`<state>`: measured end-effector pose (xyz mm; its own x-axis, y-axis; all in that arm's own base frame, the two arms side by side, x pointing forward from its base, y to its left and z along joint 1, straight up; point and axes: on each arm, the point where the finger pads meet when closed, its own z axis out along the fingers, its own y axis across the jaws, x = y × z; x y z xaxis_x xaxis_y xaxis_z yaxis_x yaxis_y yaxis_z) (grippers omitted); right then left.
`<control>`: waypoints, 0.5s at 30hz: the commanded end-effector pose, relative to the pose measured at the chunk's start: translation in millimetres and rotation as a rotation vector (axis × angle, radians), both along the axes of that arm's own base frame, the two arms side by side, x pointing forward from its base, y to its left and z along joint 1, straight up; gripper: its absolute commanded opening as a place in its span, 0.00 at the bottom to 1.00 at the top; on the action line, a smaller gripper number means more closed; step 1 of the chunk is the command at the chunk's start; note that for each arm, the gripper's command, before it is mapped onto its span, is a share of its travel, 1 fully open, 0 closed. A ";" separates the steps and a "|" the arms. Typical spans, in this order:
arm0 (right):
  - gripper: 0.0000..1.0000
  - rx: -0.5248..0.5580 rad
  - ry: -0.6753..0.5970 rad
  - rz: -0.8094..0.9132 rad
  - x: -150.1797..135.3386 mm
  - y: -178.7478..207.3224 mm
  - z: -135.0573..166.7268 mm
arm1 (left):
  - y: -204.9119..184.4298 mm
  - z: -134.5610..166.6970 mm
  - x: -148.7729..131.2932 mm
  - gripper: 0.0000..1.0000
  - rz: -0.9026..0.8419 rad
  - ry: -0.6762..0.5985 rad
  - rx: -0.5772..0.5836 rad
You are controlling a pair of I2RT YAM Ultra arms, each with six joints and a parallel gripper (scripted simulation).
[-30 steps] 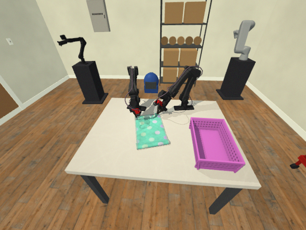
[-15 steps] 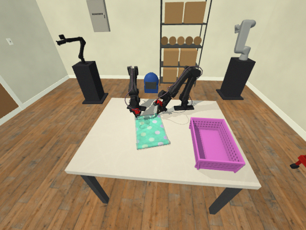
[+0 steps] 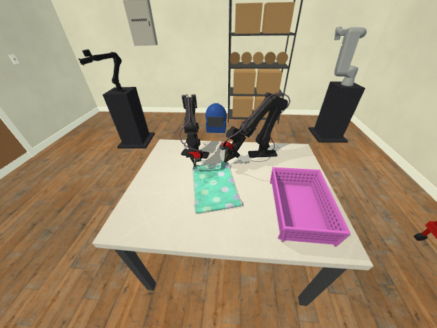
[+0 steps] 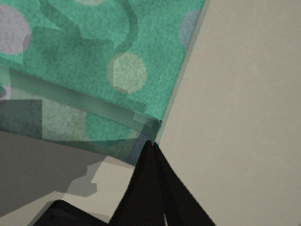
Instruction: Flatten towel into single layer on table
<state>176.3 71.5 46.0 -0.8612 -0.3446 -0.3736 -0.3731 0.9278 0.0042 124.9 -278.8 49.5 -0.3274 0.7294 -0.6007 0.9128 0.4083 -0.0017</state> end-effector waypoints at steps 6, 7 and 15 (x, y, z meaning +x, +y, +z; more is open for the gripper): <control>0.00 0.090 -0.242 0.018 36.7 18.5 39.4 | 8.8 46.2 34.9 0.00 0.115 -0.005 -0.002; 0.00 0.071 -0.199 0.011 33.8 15.3 27.4 | 8.0 42.6 32.9 0.00 0.107 0.008 0.005; 0.00 0.083 -0.213 0.035 93.1 49.5 103.5 | 23.2 99.5 95.5 0.00 0.290 0.018 0.027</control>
